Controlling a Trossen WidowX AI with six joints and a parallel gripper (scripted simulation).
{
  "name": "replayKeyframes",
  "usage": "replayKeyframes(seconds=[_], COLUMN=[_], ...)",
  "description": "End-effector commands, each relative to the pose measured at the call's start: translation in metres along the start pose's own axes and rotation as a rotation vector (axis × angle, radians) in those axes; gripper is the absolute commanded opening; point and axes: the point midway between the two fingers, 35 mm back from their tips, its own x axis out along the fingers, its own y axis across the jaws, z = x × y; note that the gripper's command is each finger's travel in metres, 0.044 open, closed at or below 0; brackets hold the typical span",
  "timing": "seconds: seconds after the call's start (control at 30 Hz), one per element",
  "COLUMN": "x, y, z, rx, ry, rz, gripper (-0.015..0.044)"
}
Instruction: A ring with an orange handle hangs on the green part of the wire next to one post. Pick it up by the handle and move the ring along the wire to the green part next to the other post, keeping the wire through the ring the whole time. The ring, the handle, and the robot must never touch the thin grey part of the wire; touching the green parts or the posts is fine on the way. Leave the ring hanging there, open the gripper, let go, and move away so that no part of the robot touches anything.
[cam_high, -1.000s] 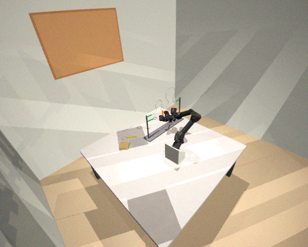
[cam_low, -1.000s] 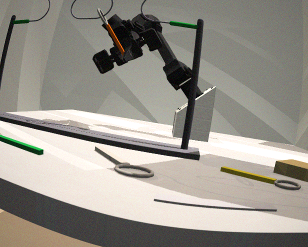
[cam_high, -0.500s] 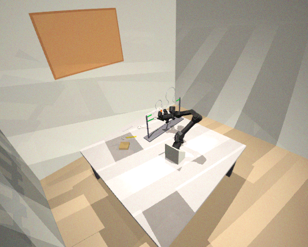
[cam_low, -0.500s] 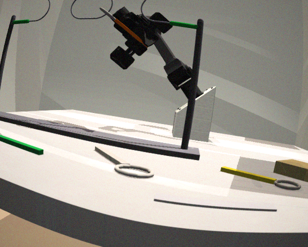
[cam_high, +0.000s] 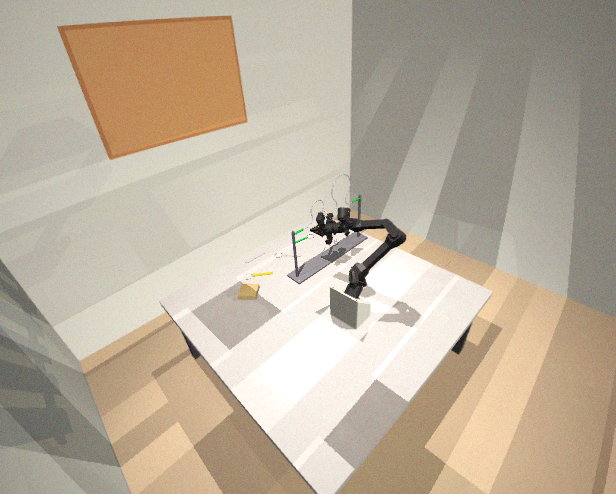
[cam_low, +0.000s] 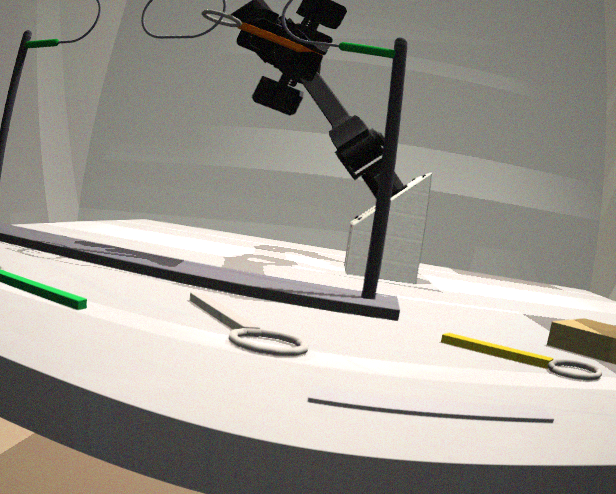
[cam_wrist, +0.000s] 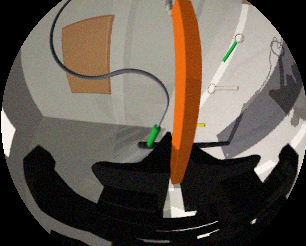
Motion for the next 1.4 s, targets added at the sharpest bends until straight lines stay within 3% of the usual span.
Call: replayKeyframes(seconds=[0.0, 0.7, 1.37], x=[-0.004, -0.021, -0.022], y=[0.017, 0.075, 0.075], z=[0.001, 0.018, 0.02], rx=[0.079, 0.393, 0.26], ry=[0.009, 0.05, 0.032], rz=[0.054, 0.232, 0.157], gripper=[-0.015, -0.015, -0.015])
